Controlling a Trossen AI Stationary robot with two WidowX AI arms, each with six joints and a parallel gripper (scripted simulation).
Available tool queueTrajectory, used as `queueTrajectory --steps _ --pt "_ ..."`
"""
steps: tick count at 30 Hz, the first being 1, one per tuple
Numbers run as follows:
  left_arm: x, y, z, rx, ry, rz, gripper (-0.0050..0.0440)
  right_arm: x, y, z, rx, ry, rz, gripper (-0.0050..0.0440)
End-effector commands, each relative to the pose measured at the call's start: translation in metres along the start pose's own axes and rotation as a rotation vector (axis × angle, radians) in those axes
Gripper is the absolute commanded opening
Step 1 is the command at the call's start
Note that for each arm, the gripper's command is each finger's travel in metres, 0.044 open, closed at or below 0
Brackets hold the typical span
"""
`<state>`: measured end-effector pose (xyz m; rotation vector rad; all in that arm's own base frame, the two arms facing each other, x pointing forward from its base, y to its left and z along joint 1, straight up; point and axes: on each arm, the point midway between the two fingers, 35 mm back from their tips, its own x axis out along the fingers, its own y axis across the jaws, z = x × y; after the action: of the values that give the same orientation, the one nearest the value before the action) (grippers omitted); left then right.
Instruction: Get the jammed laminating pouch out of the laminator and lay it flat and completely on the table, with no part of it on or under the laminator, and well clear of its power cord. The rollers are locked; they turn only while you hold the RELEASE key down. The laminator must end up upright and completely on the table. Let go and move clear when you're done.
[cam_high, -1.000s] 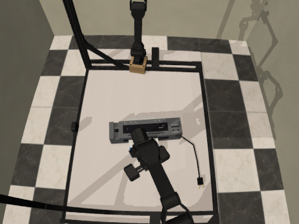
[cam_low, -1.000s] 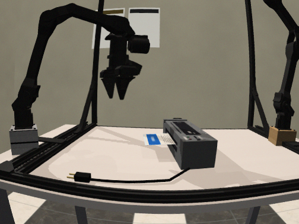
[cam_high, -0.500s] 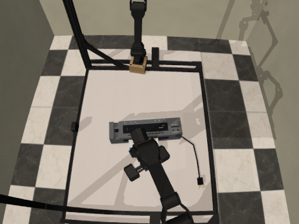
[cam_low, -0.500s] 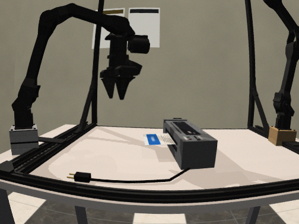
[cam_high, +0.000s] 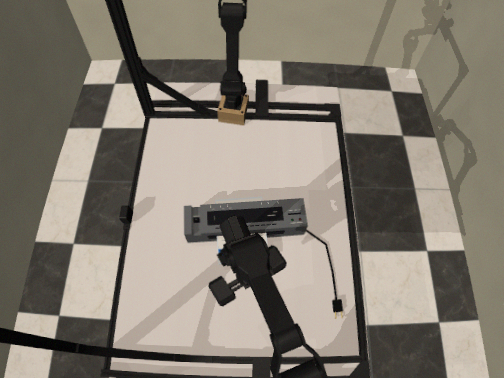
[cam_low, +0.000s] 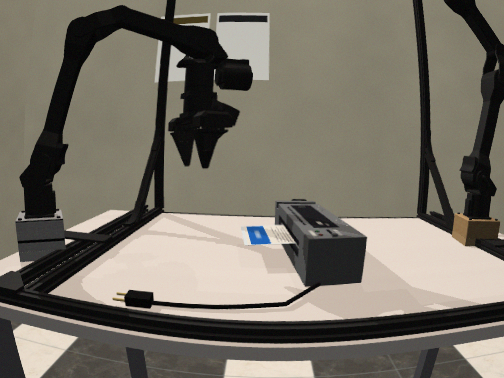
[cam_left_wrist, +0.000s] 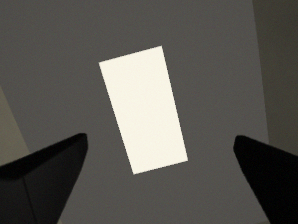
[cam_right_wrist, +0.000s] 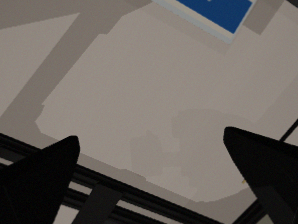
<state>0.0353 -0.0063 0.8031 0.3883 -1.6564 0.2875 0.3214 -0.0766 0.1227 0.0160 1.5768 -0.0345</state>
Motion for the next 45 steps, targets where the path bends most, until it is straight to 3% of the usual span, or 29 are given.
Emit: queueTrajectory --steps 1,15,16,32,33,45 --pt "0.001 -0.006 -0.002 0.002 0.006 -0.006 0.044 -0.009 -0.001 0.002 0.0 -0.03 -0.006 0.044" --pt "0.001 0.006 0.006 0.003 -0.011 0.014 0.044 -0.009 -0.001 0.002 0.0 -0.03 -0.006 0.044" --pt "0.0 -0.009 -0.004 0.001 0.008 -0.012 0.044 -0.009 -0.001 0.002 0.0 -0.03 -0.006 0.044" --pt "0.001 0.006 0.006 0.003 -0.011 0.014 0.044 -0.009 -0.001 0.002 0.0 -0.03 -0.006 0.044" --pt "0.0 -0.009 -0.004 0.001 0.008 -0.012 0.044 -0.009 -0.001 0.002 0.0 -0.03 -0.006 0.044" --pt "0.001 0.006 0.006 0.003 -0.011 0.014 0.044 -0.009 -0.001 0.002 0.0 -0.03 -0.006 0.044"
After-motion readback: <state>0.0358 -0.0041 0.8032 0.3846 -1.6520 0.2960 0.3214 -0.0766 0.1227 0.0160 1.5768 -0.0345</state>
